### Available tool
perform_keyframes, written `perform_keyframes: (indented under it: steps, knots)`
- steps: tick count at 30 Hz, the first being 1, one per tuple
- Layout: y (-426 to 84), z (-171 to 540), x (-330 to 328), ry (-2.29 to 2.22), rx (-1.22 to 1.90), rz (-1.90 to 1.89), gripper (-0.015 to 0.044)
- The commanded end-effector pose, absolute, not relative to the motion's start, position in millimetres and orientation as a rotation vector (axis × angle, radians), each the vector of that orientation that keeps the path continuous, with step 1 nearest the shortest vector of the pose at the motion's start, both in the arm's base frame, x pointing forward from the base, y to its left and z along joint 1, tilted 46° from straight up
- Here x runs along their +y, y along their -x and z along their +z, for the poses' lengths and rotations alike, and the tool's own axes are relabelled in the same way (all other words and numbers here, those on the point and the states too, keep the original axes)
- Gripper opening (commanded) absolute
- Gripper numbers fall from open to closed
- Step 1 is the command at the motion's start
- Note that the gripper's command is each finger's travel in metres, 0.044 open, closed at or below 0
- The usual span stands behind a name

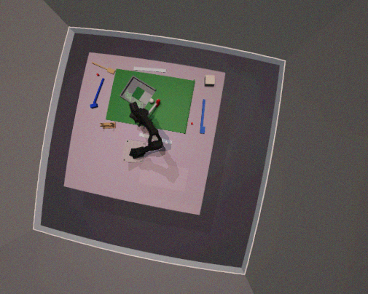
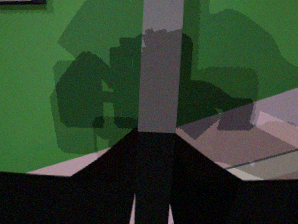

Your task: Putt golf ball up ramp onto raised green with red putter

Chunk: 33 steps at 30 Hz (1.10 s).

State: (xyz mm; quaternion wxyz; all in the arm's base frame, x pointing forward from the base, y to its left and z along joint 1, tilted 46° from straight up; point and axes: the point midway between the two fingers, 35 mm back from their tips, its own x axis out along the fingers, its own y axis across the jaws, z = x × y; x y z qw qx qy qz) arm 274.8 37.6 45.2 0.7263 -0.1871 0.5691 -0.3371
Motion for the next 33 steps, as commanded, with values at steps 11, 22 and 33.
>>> perform_keyframes:
  steps: [11, 22, 33]
  knots:
    - [-275.7, 63.8, 73.0, 0.392, 1.244, -0.748, 0.0000]
    - [-271.9, 73.3, 81.8, 0.399, 1.248, -0.748, 0.0000]
    - [-271.9, 73.3, 81.8, 0.399, 1.248, -0.748, 0.0000]
